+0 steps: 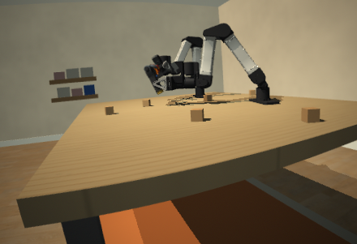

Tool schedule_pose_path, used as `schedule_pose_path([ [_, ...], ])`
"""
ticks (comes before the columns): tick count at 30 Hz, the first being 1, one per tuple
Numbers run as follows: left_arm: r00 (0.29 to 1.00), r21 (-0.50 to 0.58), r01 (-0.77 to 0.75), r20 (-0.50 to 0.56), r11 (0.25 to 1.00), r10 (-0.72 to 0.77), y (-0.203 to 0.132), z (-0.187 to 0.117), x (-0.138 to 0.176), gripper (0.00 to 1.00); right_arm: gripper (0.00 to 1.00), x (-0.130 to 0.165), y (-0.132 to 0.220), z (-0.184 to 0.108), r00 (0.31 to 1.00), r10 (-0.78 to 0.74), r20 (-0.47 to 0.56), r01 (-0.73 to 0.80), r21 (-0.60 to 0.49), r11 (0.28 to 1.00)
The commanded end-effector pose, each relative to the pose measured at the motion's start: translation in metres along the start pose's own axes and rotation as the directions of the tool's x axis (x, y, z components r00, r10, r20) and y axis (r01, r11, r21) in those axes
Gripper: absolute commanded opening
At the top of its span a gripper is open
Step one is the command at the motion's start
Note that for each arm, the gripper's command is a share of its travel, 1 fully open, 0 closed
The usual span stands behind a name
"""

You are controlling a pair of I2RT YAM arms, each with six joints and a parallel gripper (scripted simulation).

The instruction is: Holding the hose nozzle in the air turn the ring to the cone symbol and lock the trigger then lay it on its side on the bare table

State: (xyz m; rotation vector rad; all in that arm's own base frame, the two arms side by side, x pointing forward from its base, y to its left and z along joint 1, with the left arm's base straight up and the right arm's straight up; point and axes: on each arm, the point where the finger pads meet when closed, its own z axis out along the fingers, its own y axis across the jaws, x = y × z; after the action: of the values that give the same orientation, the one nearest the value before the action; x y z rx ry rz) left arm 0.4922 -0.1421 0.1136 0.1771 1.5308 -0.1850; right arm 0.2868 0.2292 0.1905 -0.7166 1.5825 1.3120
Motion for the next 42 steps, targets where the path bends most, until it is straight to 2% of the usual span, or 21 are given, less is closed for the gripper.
schedule_pose_path([
  [1, 0.986, 0.004, 0.018, 0.165, 1.0, -0.019, 0.0, 0.006, -0.058, 0.36, 0.87, -0.005, 0.0, 0.009, 1.0, -0.008, 0.008, 0.009, -0.009, 1.0],
  [42, 0.986, 0.004, 0.018, 0.165, 1.0, -0.019, 0.0, 0.006, -0.058, 0.36, 0.87, -0.001, 0.001, 0.067, 1.0, -0.014, -0.005, 0.014, -0.007, 1.0],
])
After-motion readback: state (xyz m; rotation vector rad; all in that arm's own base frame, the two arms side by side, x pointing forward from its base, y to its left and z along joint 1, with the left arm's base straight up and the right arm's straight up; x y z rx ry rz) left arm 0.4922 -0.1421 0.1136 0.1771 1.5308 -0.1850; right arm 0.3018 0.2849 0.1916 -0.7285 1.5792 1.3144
